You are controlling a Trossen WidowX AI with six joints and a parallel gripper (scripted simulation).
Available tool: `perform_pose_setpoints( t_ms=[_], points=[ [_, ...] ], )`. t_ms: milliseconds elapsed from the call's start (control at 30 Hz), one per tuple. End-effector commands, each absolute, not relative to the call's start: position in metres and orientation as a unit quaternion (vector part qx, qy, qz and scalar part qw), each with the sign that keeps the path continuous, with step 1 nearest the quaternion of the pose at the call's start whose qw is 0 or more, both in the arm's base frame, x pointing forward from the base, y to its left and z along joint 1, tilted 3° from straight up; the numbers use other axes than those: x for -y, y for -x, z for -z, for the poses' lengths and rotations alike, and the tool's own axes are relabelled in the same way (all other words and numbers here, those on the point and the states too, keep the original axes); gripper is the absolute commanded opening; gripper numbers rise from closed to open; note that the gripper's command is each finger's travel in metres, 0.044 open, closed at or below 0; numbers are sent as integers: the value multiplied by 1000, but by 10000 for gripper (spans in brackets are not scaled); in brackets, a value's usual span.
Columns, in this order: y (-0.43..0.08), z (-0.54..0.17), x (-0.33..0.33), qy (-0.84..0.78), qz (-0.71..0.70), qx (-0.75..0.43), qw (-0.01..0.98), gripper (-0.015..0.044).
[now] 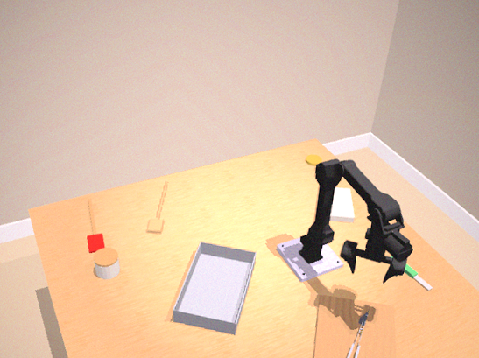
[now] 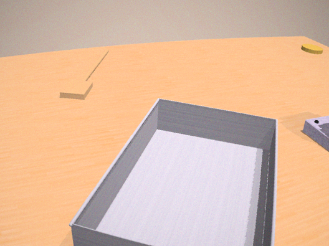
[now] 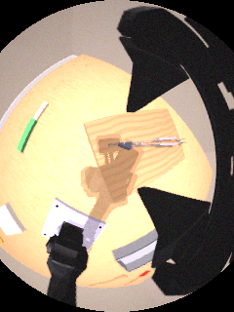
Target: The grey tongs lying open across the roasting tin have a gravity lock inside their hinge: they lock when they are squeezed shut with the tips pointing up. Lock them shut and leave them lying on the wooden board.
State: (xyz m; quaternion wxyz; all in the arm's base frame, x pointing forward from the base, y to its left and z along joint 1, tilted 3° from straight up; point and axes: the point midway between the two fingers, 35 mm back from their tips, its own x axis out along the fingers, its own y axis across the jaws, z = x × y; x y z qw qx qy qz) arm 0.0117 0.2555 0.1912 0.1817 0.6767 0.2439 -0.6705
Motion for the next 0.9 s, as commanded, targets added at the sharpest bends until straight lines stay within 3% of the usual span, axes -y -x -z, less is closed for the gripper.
perform_pose_setpoints(
  t_ms=[0,333,867],
  points=[
    [-10,-188,-248,-677,673,-231,187,440],
    [-11,-232,-249,-681,669,-242,174,440],
    [-11,-232,-249,-681,669,-242,174,440]
  ],
)
